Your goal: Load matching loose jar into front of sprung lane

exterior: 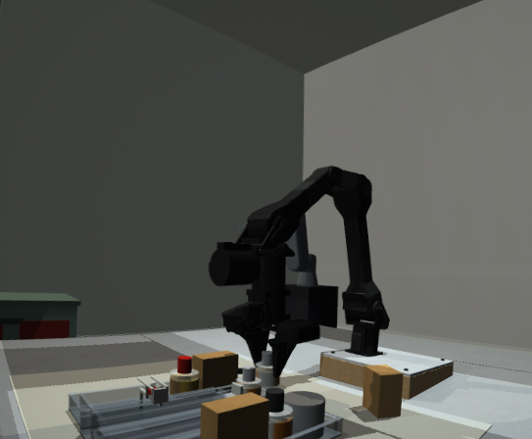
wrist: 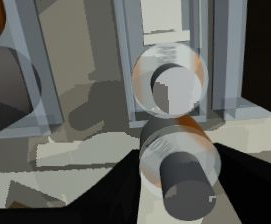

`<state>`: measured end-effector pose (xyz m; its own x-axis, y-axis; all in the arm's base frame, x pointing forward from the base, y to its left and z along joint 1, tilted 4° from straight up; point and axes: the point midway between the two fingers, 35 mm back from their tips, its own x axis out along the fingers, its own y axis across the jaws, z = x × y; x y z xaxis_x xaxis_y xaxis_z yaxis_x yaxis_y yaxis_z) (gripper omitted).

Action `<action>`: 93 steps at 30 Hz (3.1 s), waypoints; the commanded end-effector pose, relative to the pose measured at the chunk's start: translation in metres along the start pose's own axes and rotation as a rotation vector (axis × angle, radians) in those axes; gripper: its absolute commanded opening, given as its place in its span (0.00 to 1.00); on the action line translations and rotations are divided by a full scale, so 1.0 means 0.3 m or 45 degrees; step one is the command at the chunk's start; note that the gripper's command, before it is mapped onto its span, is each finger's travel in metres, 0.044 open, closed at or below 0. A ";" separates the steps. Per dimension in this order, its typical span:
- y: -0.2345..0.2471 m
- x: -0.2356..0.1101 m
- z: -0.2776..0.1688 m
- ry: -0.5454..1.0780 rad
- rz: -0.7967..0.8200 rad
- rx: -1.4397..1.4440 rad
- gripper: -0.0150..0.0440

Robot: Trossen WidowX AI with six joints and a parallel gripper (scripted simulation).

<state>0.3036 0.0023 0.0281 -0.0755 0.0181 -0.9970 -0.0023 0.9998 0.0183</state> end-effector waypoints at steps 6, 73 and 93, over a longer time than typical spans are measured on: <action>0.002 -0.015 0.043 -0.045 0.003 0.004 0.25; 0.001 -0.033 0.124 -0.048 0.003 0.004 0.25; 0.001 -0.036 0.139 -0.049 0.003 0.004 0.25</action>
<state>0.3363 0.0024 0.0309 -0.0748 0.0190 -0.9970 -0.0017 0.9998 0.0192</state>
